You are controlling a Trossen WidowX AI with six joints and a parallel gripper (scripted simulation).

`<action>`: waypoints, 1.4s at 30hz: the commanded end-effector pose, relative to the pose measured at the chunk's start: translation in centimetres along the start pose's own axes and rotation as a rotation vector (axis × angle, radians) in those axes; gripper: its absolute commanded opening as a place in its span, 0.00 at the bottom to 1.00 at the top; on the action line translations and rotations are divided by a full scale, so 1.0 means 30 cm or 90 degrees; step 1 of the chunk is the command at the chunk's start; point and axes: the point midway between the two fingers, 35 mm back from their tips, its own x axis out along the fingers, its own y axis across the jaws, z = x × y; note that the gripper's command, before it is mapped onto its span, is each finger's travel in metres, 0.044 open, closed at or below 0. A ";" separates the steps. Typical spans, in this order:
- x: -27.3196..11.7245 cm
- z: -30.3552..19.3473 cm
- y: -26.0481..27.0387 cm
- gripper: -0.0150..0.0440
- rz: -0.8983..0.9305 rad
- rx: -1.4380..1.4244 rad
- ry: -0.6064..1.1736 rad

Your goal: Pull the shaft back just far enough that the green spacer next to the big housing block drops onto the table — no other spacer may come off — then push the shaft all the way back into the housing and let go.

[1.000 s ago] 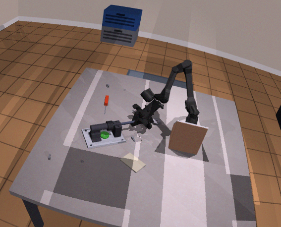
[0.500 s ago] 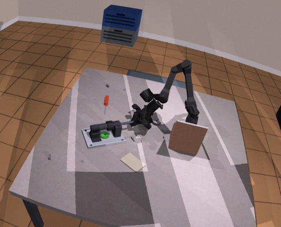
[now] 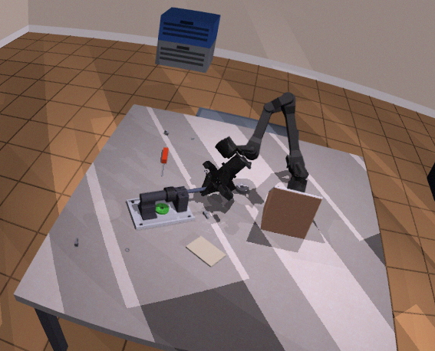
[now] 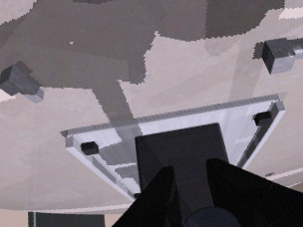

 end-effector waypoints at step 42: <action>0.035 -0.039 0.003 0.25 0.001 0.001 0.003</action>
